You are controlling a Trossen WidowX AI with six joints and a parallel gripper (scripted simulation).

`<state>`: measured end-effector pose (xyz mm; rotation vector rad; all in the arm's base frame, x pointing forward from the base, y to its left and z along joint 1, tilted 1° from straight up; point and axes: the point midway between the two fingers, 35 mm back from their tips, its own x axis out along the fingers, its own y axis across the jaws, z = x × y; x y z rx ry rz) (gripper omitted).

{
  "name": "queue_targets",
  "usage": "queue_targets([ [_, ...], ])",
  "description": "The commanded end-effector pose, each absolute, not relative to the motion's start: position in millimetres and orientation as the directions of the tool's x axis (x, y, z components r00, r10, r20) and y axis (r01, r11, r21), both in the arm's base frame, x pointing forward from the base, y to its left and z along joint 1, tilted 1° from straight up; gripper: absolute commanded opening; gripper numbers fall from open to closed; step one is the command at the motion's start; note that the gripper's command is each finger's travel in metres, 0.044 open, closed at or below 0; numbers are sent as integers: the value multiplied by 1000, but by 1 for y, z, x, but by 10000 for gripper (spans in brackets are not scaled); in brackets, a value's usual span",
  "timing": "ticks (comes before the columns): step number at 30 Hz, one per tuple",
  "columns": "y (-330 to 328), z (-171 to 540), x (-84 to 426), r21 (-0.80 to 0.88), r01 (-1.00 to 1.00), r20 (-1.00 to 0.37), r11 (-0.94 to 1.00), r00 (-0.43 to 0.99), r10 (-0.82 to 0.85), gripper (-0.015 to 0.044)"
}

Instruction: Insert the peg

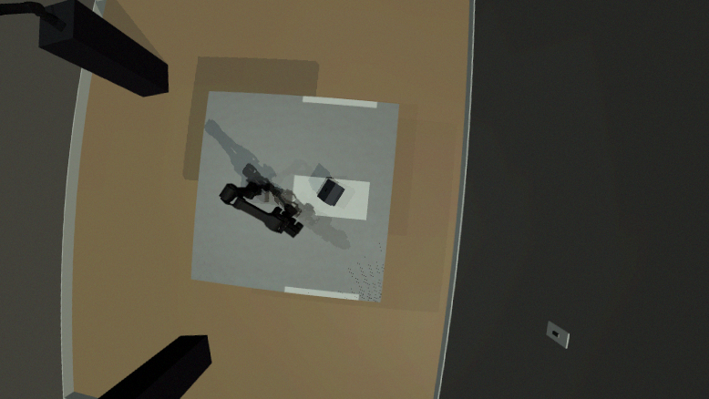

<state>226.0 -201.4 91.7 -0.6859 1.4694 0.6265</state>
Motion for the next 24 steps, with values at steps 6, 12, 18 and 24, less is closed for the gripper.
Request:
queue_targets([
  [6,-197,92,233,-61,-708,-997,704,15,-72,0],
  [12,-194,92,238,-80,-684,-995,725,16,-94,0],
  [18,-190,91,242,-100,-659,-993,746,19,-116,0],
  [24,-186,91,247,-121,-633,-990,765,23,-138,0],
])
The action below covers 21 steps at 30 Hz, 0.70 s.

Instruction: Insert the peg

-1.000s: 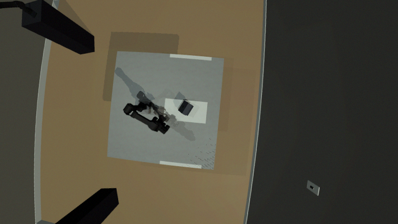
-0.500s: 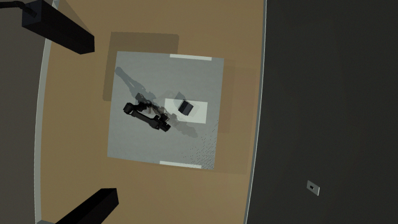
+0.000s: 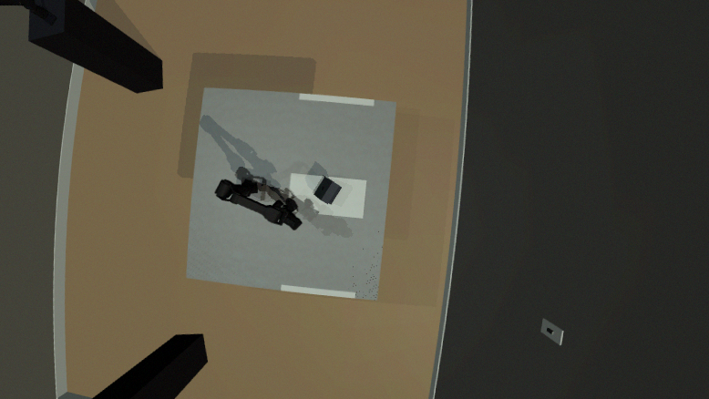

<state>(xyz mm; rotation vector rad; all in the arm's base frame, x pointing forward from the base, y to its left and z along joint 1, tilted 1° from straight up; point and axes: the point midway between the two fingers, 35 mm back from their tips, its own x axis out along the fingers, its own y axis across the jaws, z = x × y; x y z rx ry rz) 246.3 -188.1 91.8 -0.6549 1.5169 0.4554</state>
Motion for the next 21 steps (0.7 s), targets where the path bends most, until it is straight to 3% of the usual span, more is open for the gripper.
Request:
queue_targets([
  [1,-186,91,248,-125,-628,-990,768,24,-142,0],
  [21,-172,92,264,-203,-533,-976,822,46,-212,0],
])
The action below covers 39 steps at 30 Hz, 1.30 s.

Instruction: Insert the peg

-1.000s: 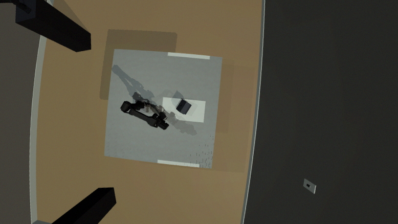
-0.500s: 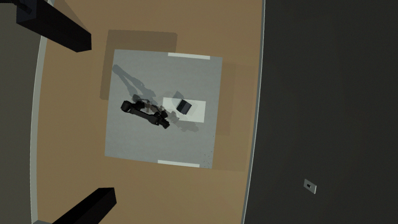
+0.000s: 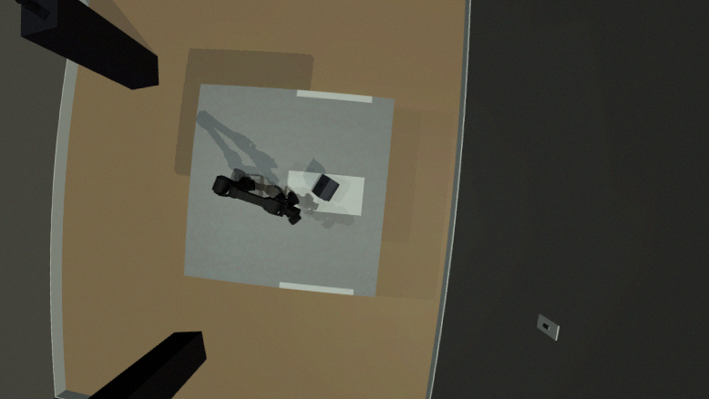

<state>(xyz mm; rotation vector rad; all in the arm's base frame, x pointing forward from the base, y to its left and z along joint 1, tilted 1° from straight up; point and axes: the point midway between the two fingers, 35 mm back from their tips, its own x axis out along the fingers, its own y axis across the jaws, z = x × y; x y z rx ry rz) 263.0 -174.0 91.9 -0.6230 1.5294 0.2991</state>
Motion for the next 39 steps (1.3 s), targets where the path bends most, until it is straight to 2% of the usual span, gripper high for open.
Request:
queue_targets([
  [1,-171,92,265,-208,-528,-975,824,48,-215,0],
  [39,-141,95,293,-355,-309,-935,882,123,-333,0],
])
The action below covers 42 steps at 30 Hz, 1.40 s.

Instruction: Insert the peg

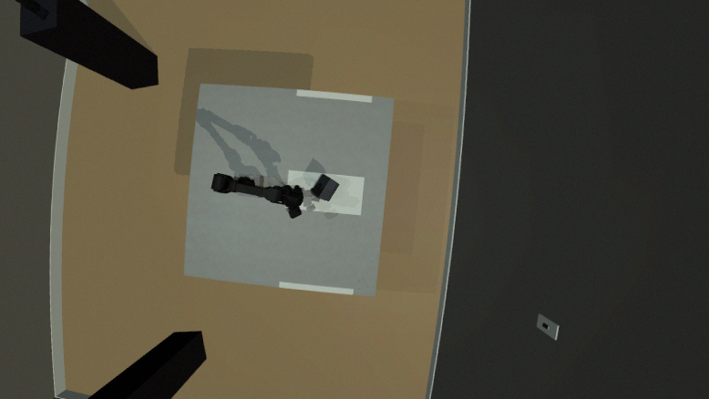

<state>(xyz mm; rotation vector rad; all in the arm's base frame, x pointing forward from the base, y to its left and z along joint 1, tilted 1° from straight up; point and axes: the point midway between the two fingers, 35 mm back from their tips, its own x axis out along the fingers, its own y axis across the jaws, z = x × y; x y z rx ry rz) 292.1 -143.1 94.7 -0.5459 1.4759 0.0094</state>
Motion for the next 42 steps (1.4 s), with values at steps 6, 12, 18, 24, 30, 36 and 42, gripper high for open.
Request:
queue_targets([
  [6,-136,96,297,-375,-270,-927,887,138,-349,0],
  [12,-130,96,301,-392,-230,-918,891,154,-365,0],
  [18,-124,97,305,-408,-189,-909,893,170,-380,0],
  [24,-119,98,308,-422,-148,-900,895,187,-394,0],
  [30,-113,99,312,-433,-106,-890,895,205,-407,0],
  [36,-107,100,316,-442,-63,-880,895,224,-419,0],
  [42,-100,102,319,-448,-19,-870,894,243,-430,0],
])
